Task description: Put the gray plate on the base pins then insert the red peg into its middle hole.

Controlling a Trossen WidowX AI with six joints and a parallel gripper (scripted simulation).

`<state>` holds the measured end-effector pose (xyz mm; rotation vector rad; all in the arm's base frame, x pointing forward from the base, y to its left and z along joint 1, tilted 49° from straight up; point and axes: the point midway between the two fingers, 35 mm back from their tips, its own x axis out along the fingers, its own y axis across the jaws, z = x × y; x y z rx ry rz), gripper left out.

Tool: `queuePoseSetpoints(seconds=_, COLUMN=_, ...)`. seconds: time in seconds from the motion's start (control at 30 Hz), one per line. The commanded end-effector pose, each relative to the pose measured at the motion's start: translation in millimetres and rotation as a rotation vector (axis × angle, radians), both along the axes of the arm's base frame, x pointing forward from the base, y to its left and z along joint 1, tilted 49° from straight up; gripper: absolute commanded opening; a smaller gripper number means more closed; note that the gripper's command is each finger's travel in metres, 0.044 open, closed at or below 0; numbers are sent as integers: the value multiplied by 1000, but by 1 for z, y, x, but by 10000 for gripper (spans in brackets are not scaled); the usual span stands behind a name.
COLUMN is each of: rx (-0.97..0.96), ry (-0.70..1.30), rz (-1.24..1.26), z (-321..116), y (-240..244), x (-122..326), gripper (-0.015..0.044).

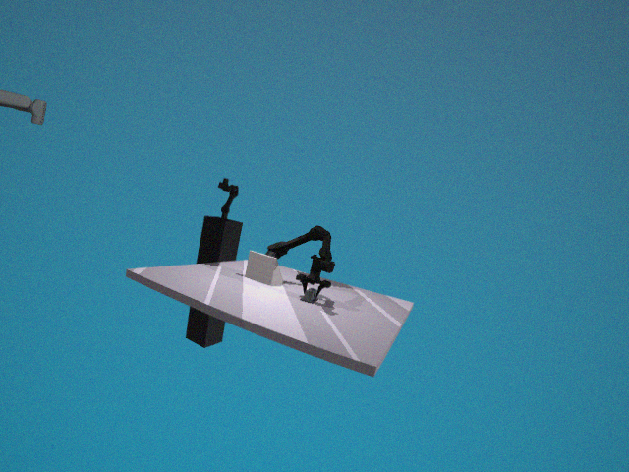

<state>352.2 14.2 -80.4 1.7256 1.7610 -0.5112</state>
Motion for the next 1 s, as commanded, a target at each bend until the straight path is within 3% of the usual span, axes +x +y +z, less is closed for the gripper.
queuePoseSetpoints(seconds=0.0, rx=-1, ry=-2, rz=2, z=0, y=0, x=0, gripper=420)
queuePoseSetpoints(seconds=0.2, rx=-3, ry=-2, rz=1, z=6, y=-9, x=2, gripper=440)
queuePoseSetpoints(seconds=0.47, rx=-2, ry=4, rz=-1, z=76, y=-89, x=-4, gripper=440)
queuePoseSetpoints(seconds=0.7, rx=-2, ry=1, rz=1, z=77, y=-89, x=-4, gripper=440)
queuePoseSetpoints(seconds=0.97, rx=-12, ry=-127, rz=116, z=156, y=-31, x=-39, gripper=440)
